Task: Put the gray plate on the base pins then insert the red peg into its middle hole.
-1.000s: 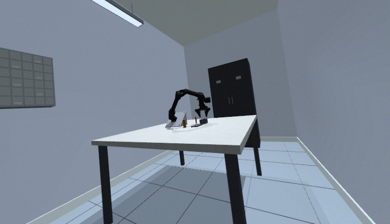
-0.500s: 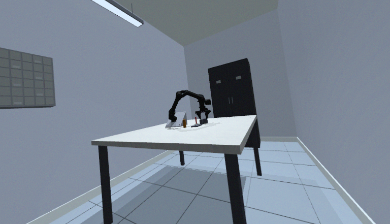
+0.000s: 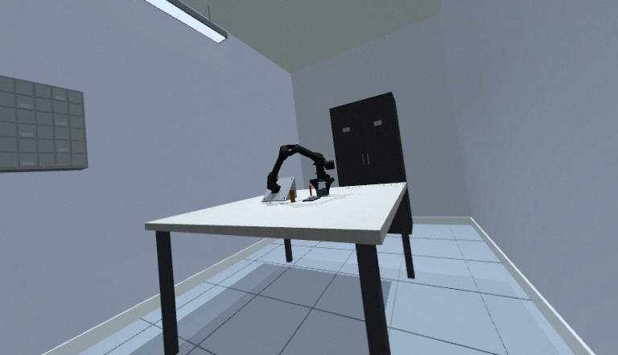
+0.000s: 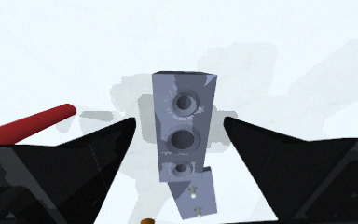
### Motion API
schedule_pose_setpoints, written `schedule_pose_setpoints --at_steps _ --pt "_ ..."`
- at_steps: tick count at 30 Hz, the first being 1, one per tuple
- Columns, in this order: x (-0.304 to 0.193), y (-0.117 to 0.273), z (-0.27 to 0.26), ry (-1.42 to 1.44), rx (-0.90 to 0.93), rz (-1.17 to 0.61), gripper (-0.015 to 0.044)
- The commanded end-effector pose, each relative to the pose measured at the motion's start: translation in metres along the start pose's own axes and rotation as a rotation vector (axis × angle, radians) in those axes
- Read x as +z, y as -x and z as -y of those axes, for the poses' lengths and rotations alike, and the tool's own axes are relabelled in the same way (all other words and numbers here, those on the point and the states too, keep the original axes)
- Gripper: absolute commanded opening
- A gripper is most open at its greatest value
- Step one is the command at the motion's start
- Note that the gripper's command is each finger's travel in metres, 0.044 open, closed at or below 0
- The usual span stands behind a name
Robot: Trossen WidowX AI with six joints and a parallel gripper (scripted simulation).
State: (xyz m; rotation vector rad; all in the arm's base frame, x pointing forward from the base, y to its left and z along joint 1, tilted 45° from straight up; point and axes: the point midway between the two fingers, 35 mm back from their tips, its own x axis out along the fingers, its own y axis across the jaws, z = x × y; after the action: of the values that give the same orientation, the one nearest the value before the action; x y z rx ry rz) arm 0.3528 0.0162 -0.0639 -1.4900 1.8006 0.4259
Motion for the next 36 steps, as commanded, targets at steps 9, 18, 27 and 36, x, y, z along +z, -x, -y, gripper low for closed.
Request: schedule_pose_setpoints --at_steps 9,18,27,36 --pt "-0.002 -0.014 -0.001 0.004 -0.002 -0.007 0.0387" --pt "-0.002 -0.014 -0.001 0.004 -0.002 -0.007 0.0151" --pt "-0.002 -0.014 -0.001 0.004 -0.002 -0.007 0.0072" --pt "0.001 0.008 0.004 0.004 -0.002 -0.004 0.0"
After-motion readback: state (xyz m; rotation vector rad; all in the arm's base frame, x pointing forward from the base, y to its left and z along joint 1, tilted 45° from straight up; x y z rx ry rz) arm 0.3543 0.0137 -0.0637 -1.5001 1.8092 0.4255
